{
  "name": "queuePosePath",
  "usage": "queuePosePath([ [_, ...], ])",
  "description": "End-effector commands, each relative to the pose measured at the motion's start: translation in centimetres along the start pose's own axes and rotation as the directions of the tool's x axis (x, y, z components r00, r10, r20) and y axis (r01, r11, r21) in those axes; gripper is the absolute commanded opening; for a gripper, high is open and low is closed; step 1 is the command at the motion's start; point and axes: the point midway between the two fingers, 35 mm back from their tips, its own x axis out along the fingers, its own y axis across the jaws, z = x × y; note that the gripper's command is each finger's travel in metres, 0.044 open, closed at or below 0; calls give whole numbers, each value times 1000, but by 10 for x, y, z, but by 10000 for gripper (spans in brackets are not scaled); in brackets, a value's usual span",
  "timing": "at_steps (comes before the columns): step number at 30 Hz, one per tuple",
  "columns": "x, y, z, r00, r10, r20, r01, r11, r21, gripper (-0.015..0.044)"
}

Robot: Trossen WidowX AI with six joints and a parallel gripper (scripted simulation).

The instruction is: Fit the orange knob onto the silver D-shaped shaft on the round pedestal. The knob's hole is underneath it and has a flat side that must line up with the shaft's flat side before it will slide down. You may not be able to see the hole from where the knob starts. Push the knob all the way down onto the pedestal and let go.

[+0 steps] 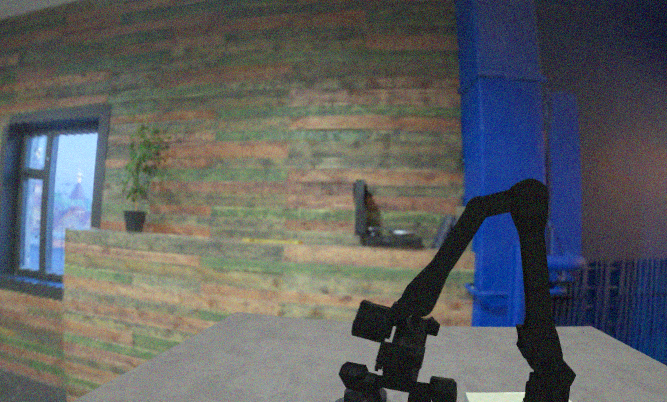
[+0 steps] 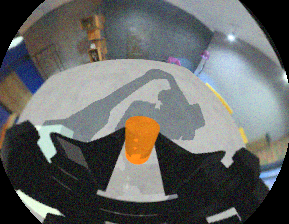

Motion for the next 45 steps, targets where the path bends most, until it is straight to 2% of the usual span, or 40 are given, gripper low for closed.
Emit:
queuePosePath([
  [1,-2,1,-3,998,2,66,-2,1000,-3,179],
  [12,-7,1,-15,967,4,253,-3,1000,-3,179],
  [21,-10,1,-17,976,3,217,-2,1000,-3,179],
  [24,-9,1,-15,975,4,223,-4,1000,0,258],
  [25,-9,1,-15,975,4,223,-4,1000,0,260],
  [45,-9,1,-15,975,4,223,-4,1000,0,260],
])
